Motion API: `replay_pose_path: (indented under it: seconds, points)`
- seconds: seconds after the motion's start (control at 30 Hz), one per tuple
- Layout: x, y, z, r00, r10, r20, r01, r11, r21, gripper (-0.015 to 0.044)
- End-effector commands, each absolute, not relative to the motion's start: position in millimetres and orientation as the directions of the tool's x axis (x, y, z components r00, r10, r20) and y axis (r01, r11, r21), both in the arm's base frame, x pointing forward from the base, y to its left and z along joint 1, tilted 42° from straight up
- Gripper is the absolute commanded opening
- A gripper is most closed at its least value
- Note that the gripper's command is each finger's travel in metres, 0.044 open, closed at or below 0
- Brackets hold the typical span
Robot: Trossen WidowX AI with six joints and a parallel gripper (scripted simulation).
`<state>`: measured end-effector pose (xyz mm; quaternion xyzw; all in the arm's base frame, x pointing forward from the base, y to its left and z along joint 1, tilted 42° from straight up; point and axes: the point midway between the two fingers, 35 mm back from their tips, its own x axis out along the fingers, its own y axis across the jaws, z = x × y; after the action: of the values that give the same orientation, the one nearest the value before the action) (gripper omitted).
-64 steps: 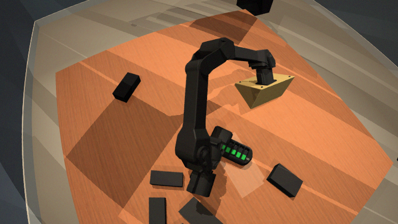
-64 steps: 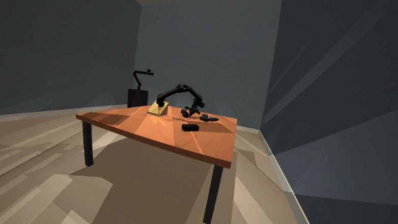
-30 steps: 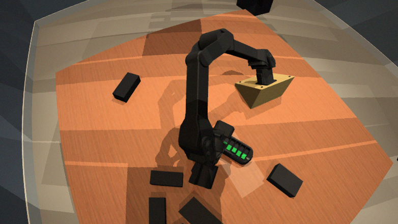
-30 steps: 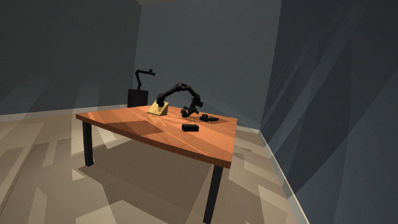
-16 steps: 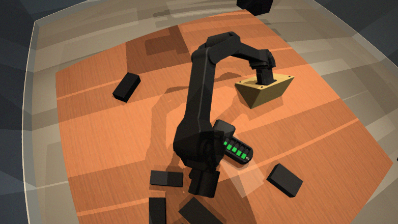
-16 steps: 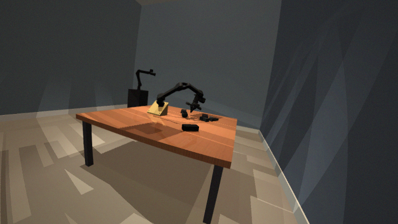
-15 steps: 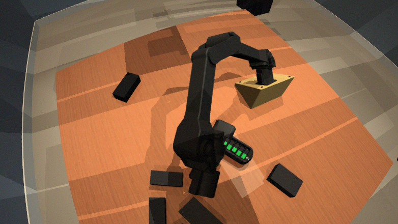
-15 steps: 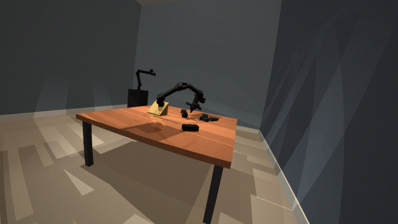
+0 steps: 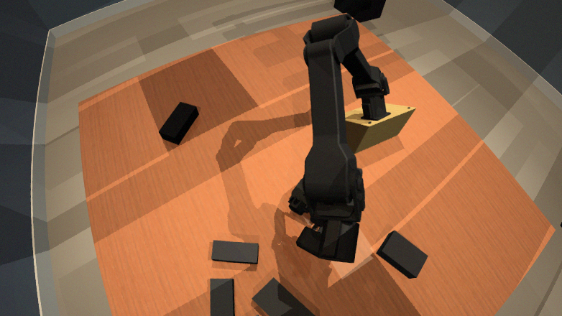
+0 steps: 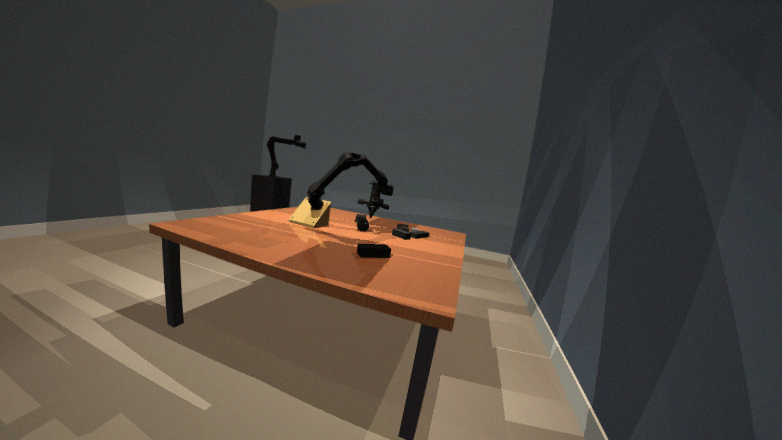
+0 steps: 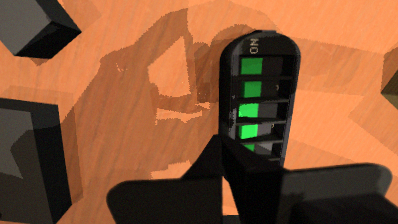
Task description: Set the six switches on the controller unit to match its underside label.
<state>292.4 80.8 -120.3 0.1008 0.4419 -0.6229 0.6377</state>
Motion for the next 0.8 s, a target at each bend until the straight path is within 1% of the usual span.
replay_pose_path:
  seconds: [0.0, 0.33, 0.63, 0.77]
  points:
    - [272.9, 86.8, -122.1, -0.115, -0.693, -0.712, 0.898, 0.233, -0.373, 0.0000]
    - [225.3, 93.6, -124.2, 0.024, -0.642, -0.766, 0.919, 0.316, -0.236, 0.0000]
    - [181.4, 86.9, -122.0, 0.140, -0.572, -0.808, 0.916, 0.385, -0.114, 0.0000]
    - [174.3, 84.6, -121.3, 0.158, -0.559, -0.814, 0.914, 0.395, -0.094, 0.0000]
